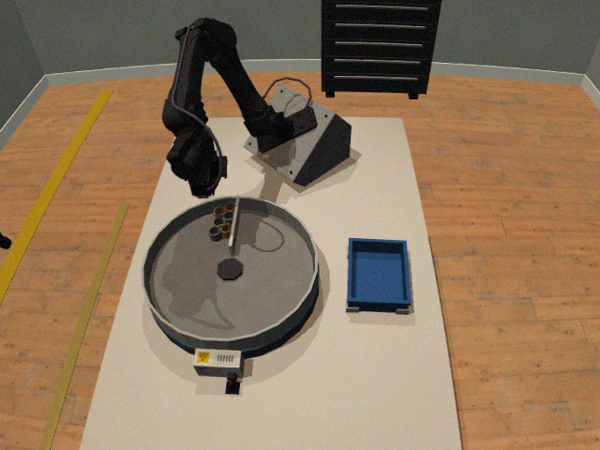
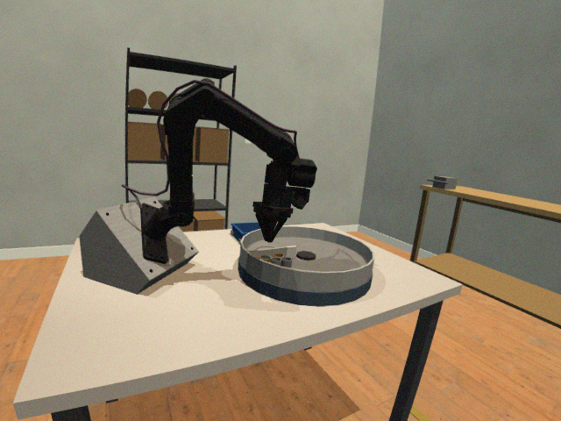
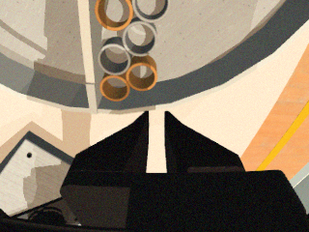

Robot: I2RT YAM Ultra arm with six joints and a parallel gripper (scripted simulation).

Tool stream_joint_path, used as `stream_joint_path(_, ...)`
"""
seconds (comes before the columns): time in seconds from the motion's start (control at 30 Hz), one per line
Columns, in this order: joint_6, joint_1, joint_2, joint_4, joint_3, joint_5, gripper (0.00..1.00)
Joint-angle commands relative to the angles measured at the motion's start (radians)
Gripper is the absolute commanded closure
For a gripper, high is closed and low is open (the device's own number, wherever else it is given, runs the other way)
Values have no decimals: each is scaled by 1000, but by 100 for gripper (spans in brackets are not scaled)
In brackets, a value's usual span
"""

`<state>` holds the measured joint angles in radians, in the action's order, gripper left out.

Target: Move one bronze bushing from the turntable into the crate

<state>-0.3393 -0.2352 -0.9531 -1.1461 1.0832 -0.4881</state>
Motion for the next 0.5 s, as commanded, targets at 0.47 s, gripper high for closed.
stream_joint_path(0.47,-194,-90,52,135,-74,116,87)
